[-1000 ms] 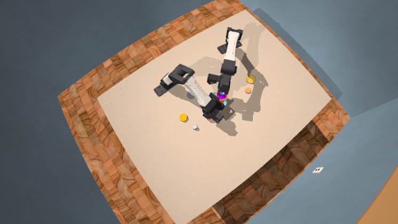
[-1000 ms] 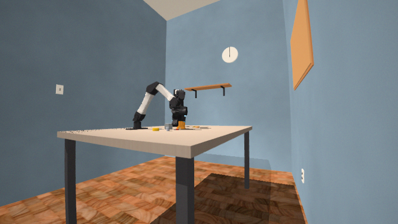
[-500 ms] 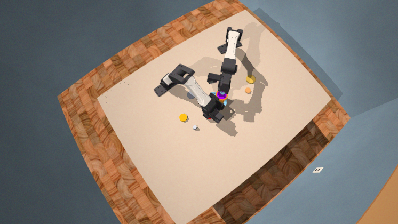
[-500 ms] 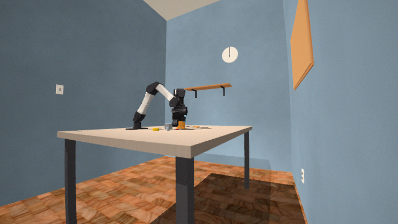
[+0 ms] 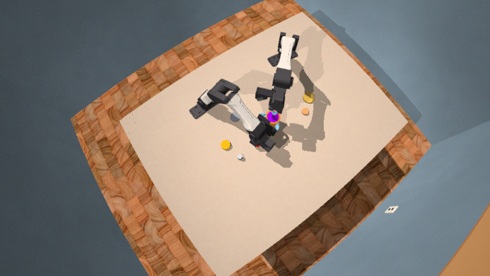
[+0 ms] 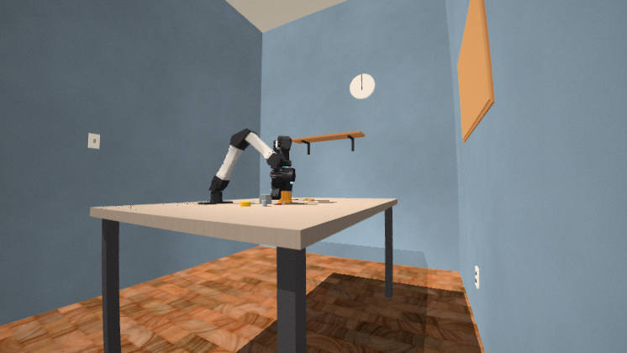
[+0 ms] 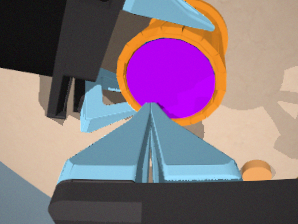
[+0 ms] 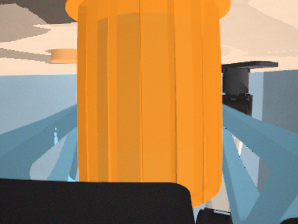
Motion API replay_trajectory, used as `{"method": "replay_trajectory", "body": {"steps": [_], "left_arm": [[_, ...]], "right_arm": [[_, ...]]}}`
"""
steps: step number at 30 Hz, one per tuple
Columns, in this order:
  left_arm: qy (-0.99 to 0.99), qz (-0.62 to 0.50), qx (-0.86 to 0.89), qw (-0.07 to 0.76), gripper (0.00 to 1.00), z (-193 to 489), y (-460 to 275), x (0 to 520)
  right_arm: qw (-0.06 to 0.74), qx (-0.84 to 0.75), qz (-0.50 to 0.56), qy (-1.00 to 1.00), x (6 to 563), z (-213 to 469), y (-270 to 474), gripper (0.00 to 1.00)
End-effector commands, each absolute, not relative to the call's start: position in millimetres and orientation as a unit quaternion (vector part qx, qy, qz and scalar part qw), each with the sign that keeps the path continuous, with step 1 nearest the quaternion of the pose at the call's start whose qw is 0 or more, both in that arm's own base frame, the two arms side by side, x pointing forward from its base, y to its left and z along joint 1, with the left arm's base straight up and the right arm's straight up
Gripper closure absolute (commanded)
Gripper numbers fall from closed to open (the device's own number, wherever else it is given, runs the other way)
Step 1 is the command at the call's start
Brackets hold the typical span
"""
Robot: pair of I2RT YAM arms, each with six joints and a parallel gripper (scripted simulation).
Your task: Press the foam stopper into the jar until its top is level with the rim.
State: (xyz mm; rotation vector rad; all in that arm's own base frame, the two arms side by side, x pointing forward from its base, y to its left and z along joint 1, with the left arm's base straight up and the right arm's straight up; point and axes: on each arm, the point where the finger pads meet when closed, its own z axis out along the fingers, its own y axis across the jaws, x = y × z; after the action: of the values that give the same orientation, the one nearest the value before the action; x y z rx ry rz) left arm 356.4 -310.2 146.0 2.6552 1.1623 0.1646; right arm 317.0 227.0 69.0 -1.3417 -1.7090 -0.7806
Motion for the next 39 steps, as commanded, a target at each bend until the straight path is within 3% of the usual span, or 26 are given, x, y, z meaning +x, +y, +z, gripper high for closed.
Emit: {"method": "replay_trajectory", "body": {"steps": [1, 16, 39], "left_arm": [[0.406, 0.054, 0.906, 0.112, 1.0, 145.8, -306.1, 361.9], [0.404, 0.045, 0.909, 0.093, 1.0, 137.2, -299.4, 350.1], [0.403, 0.051, 0.908, 0.107, 1.0, 184.1, -306.0, 356.9]], "right_arm": [[0.382, -0.508, -0.338, -0.694, 327.2, 81.9, 229.6, 0.36], [0.382, -0.508, -0.338, -0.694, 327.3, 81.9, 229.6, 0.36], [0.382, -0.508, -0.338, -0.694, 327.3, 81.9, 229.6, 0.36]]}}
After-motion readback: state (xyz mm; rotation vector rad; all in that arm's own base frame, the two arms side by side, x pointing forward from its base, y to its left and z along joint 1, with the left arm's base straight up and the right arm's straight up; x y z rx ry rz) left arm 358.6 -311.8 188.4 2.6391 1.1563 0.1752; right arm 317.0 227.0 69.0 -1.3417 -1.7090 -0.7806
